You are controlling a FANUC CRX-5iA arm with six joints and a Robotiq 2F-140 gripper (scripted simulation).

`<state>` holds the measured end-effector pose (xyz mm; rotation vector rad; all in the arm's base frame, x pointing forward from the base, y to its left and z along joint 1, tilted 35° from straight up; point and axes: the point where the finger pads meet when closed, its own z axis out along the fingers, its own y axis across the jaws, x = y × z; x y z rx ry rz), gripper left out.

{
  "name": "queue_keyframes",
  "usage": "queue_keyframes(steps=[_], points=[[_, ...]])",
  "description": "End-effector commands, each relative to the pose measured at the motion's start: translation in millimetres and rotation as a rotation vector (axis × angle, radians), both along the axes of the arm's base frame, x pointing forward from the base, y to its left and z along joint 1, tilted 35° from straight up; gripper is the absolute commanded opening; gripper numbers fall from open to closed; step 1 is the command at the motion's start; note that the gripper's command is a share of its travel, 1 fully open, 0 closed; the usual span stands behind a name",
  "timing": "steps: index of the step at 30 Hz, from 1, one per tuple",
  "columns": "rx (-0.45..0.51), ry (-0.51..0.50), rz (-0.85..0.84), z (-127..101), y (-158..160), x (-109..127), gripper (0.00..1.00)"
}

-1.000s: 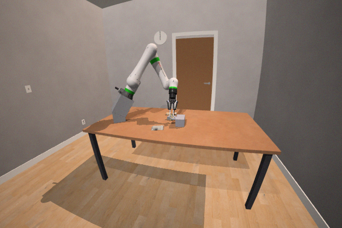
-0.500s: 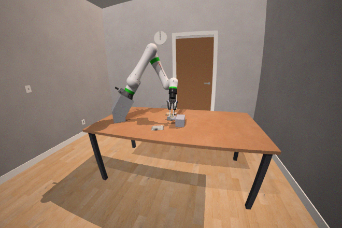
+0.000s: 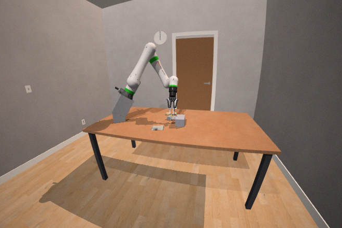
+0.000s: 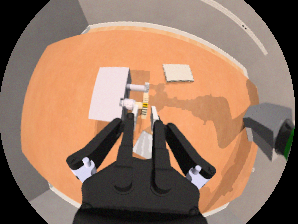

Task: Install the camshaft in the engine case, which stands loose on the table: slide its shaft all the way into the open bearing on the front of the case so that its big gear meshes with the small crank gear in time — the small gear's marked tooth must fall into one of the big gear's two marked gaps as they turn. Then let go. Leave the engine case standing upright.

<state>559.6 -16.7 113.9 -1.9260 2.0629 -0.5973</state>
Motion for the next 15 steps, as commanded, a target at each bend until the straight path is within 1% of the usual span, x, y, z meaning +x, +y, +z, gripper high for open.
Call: queue_keyframes(steps=[1, 9, 15], points=[[0.000, -0.001, 0.000, 8, 1, -3, 0.27], [0.000, -0.001, 0.000, 22, 3, -11, 0.27], [0.000, -0.001, 0.000, 25, 3, -12, 0.27]])
